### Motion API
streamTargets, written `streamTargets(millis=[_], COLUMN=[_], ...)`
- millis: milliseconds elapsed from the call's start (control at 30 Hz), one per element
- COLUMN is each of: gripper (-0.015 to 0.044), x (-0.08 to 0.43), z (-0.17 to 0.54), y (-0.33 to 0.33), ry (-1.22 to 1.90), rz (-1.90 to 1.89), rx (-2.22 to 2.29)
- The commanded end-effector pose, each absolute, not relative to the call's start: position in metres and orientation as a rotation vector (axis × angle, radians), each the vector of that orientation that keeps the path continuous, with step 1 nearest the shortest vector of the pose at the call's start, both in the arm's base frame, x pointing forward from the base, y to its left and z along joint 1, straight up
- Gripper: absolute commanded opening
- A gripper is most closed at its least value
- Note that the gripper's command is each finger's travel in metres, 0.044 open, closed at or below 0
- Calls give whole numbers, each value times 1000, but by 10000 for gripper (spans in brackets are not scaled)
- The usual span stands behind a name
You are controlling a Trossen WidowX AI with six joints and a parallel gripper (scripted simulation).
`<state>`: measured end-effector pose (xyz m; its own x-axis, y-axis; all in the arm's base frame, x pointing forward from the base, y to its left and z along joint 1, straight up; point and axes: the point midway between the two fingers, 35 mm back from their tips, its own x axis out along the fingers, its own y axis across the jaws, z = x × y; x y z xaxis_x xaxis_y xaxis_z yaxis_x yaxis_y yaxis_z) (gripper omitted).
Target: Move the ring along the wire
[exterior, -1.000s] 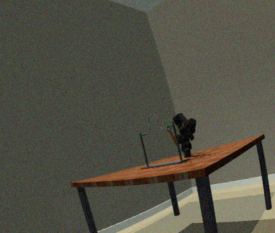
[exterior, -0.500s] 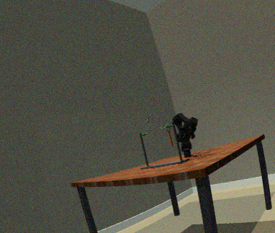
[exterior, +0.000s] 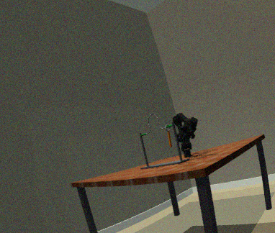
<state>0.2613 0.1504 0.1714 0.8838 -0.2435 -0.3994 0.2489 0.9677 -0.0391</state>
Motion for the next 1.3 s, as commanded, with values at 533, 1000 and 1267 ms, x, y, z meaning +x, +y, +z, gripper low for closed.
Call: streamTargets(millis=[533, 1000, 1267], gripper=[440, 440, 440], x=[222, 222, 222], z=[191, 191, 191], y=[160, 160, 160], ry=[408, 408, 408], rz=[-254, -254, -254], rx=[12, 12, 12])
